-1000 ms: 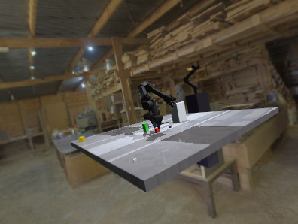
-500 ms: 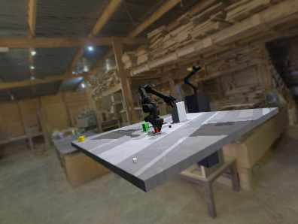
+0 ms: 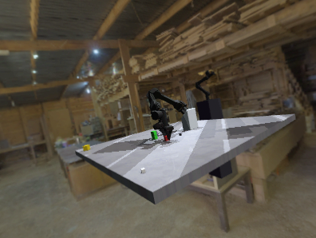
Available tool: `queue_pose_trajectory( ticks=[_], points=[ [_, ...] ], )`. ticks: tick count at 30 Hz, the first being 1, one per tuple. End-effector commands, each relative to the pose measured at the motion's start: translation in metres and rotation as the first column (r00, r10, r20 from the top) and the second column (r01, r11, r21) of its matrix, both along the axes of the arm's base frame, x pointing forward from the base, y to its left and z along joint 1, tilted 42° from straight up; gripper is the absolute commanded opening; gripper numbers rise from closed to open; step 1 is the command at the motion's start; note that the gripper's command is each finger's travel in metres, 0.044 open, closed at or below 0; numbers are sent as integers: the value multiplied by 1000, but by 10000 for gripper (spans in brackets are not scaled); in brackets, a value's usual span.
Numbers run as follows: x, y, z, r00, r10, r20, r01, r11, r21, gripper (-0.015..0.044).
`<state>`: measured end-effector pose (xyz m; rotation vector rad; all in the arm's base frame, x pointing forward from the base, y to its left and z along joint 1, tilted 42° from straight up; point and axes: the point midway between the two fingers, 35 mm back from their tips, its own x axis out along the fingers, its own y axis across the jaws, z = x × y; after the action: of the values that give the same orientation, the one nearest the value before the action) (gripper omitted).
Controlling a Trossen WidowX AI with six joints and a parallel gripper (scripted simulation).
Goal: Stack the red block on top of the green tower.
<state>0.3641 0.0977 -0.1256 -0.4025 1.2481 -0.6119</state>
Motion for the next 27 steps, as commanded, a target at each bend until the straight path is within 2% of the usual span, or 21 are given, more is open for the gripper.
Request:
queue_pose_trajectory(
  ticks=[1,6,13,16,27],
  points=[
    [0,0,0,1000,4,0,-4,1000,-5,256],
    [0,0,0,1000,4,0,-4,1000,-5,125],
    [0,0,0,1000,4,0,-4,1000,-5,78],
    [-1,5,5,1000,4,0,-4,1000,-4,0],
    [-13,43,50,1000,4,-1,-4,1000,-1,0]
  ],
)
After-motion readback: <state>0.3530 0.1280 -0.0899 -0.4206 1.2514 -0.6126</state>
